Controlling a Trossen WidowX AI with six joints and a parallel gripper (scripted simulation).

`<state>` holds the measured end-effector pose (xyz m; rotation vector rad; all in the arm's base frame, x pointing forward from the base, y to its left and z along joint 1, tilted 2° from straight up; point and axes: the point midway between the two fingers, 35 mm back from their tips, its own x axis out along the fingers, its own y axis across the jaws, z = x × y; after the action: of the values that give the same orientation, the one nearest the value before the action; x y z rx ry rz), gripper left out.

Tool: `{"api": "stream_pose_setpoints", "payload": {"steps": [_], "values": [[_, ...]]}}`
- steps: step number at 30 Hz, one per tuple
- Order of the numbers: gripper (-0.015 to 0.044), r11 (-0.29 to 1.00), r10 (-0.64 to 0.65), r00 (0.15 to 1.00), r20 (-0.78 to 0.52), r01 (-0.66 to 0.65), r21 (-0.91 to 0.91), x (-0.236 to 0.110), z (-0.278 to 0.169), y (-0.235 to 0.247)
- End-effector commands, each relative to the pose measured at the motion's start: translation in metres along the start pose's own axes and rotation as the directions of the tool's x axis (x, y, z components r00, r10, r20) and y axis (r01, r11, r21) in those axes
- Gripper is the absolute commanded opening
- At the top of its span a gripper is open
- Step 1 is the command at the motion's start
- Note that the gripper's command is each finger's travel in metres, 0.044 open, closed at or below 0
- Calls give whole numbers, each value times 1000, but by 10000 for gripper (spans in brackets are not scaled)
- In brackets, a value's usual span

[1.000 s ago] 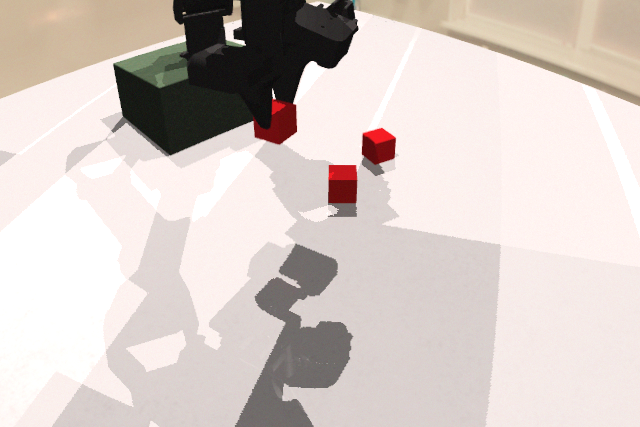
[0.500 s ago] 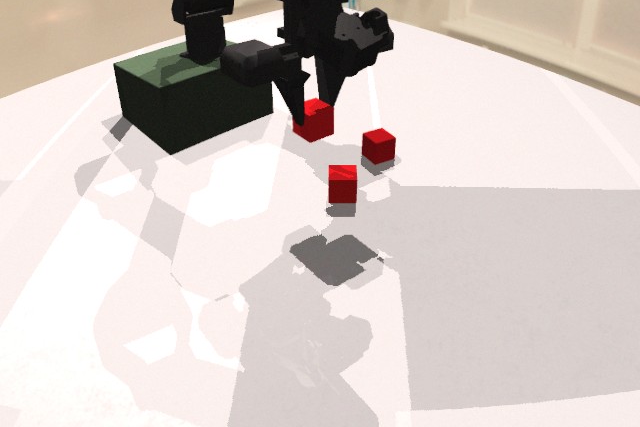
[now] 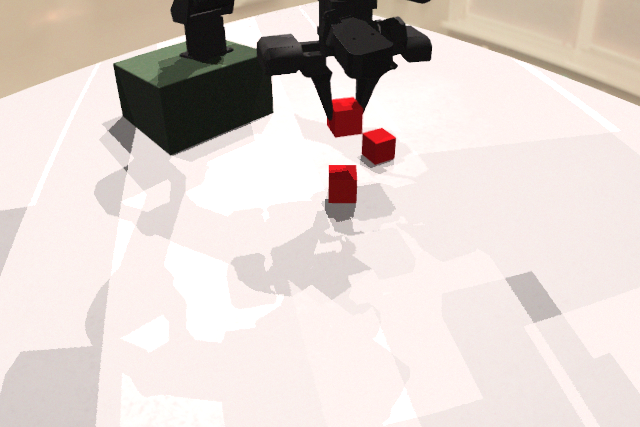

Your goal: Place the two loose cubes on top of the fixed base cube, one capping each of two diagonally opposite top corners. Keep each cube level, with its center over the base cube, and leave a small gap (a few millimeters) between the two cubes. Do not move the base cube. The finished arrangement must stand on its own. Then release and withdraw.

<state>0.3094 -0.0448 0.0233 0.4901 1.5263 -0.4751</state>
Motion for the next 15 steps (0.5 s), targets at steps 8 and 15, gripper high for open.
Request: {"api": "stream_pose_setpoints", "payload": {"steps": [8,15], "values": [[105,960,6,1000,-3,-5,281,8,-17,30],[105,896,7,1000,-5,-4,444,12,-29,47]]}}
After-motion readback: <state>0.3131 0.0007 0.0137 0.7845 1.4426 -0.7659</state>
